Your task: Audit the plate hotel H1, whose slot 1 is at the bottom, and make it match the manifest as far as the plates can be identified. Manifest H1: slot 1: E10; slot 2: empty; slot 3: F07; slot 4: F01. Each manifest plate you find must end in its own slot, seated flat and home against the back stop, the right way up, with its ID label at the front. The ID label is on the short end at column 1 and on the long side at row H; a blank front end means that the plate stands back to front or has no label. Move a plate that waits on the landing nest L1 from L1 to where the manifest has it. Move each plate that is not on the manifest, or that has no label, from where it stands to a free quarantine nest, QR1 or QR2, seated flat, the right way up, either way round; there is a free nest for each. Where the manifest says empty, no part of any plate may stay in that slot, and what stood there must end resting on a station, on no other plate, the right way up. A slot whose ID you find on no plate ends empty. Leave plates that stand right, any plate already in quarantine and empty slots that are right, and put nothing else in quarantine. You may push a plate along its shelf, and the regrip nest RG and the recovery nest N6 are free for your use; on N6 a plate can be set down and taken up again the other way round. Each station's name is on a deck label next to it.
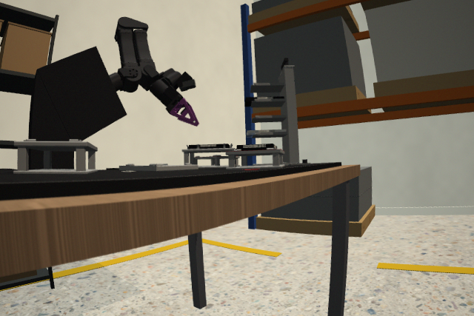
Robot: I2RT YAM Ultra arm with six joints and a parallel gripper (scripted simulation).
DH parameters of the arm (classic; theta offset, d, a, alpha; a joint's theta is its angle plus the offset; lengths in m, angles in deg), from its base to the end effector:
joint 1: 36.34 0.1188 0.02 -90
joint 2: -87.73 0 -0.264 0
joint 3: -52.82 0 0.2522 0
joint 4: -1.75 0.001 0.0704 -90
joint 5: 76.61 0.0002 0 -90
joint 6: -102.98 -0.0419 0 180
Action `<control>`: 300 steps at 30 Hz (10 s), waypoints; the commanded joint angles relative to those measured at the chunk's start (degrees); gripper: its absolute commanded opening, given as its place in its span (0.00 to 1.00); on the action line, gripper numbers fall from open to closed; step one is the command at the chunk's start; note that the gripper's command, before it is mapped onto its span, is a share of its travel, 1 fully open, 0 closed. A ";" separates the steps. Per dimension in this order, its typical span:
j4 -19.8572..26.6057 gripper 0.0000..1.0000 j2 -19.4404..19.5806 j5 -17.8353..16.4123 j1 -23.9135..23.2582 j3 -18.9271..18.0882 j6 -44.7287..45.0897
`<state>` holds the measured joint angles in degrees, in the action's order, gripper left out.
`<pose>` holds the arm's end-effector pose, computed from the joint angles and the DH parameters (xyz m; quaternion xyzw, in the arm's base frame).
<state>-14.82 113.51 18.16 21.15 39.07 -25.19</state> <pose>0.0777 0.1174 0.1897 -0.0836 0.6735 0.5250 0.5136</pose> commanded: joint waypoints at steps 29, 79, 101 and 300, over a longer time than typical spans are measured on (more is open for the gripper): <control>17.33 1.00 12.65 -28.29 -19.29 -16.25 3.10; 57.02 1.00 42.35 -47.26 -26.18 -51.05 25.07; 49.60 1.00 45.80 -44.11 -21.89 -49.62 21.20; 110.32 0.86 53.59 -63.84 -64.79 -68.79 100.49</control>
<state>95.47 166.08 -45.33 -41.90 -29.87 70.56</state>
